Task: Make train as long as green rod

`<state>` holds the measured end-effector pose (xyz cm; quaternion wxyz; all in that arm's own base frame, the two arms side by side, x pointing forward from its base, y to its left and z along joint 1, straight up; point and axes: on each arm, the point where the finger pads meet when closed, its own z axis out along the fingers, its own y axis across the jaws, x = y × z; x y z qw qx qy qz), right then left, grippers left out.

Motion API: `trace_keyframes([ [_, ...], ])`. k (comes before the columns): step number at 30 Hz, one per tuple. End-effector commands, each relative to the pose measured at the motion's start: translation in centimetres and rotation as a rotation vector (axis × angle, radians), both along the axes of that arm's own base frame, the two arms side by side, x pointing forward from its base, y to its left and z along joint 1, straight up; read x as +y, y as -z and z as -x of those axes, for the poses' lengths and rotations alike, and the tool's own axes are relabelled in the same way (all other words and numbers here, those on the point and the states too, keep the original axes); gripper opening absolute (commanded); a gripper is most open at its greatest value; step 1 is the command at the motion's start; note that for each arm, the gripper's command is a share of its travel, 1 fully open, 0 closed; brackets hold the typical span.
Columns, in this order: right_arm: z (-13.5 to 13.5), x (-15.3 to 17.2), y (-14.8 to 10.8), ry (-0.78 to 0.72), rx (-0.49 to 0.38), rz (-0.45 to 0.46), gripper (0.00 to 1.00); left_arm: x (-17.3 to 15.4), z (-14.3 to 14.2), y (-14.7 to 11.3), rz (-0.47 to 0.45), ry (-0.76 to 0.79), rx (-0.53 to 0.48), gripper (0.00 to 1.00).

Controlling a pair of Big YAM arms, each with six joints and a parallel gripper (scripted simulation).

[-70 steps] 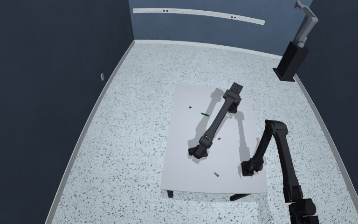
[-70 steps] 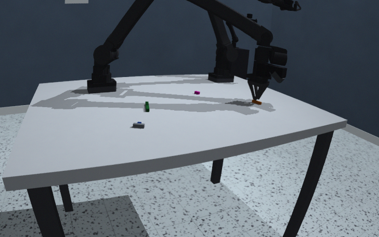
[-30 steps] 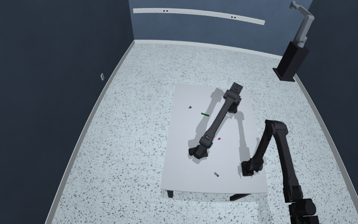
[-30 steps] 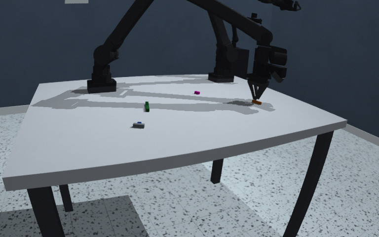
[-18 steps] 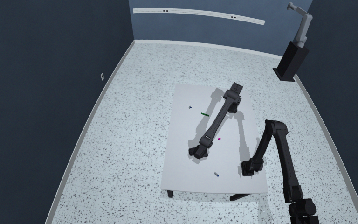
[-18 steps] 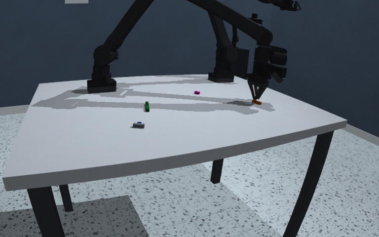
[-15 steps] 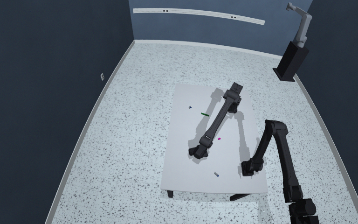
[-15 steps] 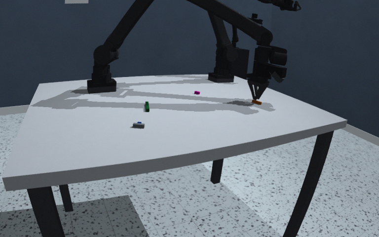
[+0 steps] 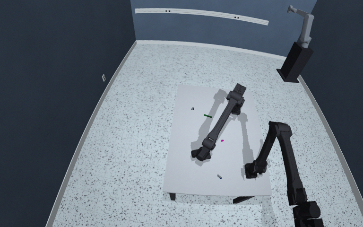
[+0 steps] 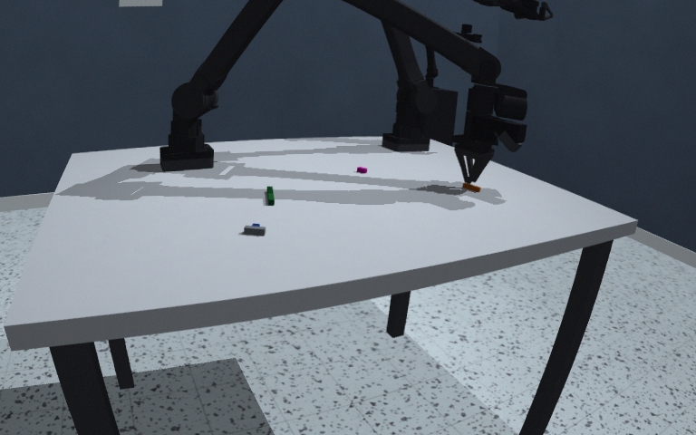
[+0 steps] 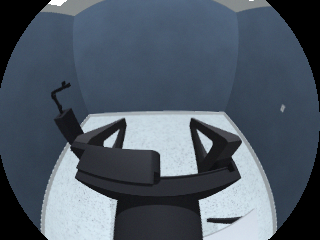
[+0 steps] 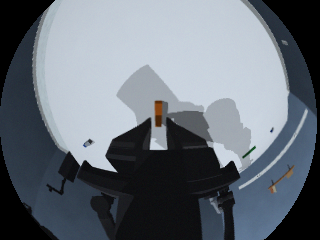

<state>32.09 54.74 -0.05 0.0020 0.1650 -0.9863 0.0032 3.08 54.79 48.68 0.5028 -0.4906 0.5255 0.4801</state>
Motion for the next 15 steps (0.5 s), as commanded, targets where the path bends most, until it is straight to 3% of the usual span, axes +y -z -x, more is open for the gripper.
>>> trace_keyframes([
  [1, -0.9, 2.9, -4.2, -0.002, -0.049, -0.089, 0.23, -0.4, 0.5, -1.4, -0.033, -0.011, -0.013, 1.00],
  [15, -0.8, 2.6, -3.1, -0.002, -0.037, -0.068, 0.23, -0.4, 0.5, -1.4, -0.033, -0.011, -0.013, 1.00],
])
